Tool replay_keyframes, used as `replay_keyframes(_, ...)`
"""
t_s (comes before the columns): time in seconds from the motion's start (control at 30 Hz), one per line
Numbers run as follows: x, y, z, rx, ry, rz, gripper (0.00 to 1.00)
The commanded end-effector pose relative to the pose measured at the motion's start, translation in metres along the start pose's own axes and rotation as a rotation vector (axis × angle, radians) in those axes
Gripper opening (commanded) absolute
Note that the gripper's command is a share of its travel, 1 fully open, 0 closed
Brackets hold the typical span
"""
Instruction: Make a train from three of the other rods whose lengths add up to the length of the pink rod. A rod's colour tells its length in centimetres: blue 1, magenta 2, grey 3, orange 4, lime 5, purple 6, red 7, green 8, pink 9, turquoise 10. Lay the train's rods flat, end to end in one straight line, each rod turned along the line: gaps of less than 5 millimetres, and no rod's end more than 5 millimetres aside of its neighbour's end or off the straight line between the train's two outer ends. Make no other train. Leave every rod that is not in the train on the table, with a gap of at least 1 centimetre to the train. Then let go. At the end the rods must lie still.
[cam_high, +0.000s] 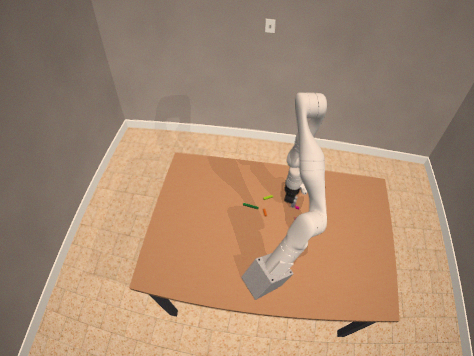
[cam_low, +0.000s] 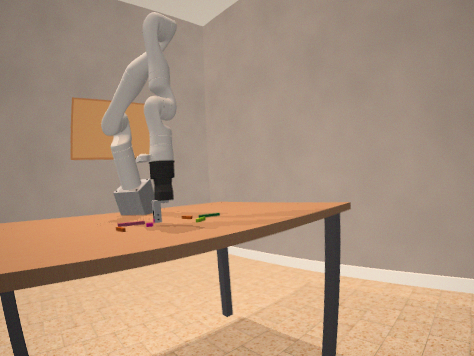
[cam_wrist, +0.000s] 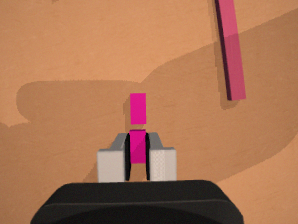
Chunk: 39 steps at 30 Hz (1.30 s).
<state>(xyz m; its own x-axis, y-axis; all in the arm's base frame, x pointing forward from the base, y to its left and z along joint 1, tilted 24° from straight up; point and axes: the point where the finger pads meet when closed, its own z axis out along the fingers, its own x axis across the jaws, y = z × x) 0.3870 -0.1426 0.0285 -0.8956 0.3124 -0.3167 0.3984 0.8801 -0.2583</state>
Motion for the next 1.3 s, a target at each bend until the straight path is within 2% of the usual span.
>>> replay_keyframes(0.0, 0.0003, -0.0008, 0.0024, 0.001, 0.001, 0.001, 0.24)
replay_keyframes(0.33, 0.0003, -0.0008, 0.0093, 0.001, 0.001, 0.001, 0.24)
replay_keyframes(1.27, 0.0003, -0.0008, 0.0095, 0.001, 0.001, 0.001, 0.24)
